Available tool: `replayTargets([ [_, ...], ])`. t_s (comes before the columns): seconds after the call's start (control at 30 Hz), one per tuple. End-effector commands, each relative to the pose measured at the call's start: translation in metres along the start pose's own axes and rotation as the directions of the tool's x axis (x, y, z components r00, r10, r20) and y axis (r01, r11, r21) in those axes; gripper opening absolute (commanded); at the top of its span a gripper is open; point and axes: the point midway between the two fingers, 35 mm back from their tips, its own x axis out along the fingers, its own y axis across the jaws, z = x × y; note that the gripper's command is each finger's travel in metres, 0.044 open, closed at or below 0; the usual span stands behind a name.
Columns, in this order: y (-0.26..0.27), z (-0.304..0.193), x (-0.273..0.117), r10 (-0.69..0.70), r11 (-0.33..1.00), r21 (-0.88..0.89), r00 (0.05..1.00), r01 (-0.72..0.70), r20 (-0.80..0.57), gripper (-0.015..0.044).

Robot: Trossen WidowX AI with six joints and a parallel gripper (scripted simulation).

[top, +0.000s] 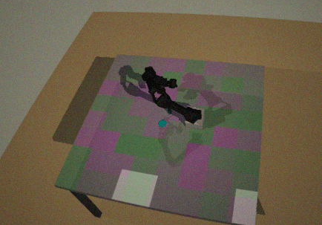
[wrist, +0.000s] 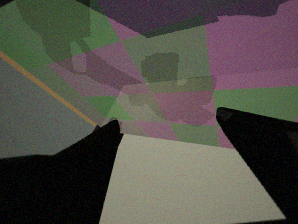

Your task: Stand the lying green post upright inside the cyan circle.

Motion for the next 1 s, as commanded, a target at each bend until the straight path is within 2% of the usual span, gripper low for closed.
replayTargets([
  [0.0, 0.0, 0.0, 0.0, -0.002, 1.0, 0.011, 1.0, 0.002, 0.002, 0.0374],
  [0.17, -0.003, 0.008, 0.005, -0.043, 0.958, 0.286, 0.997, 0.023, 0.063, 0.0243],
  [0.2, -0.003, 0.01, 0.006, -0.053, 0.938, 0.347, 0.996, 0.023, 0.077, 0.0233],
  [0.37, -0.007, 0.018, 0.01, -0.103, 0.781, 0.625, 0.984, -0.011, 0.146, 0.0233],
  [0.57, -0.01, 0.028, 0.014, -0.163, 0.496, 0.86, 0.96, -0.119, 0.226, 0.0233],
  [0.77, -0.014, 0.038, 0.016, -0.223, 0.15, 0.95, 0.927, -0.273, 0.302, 0.0233],
  [0.97, -0.018, 0.048, 0.016, -0.284, -0.202, 0.877, 0.883, -0.435, 0.373, 0.0233],
])
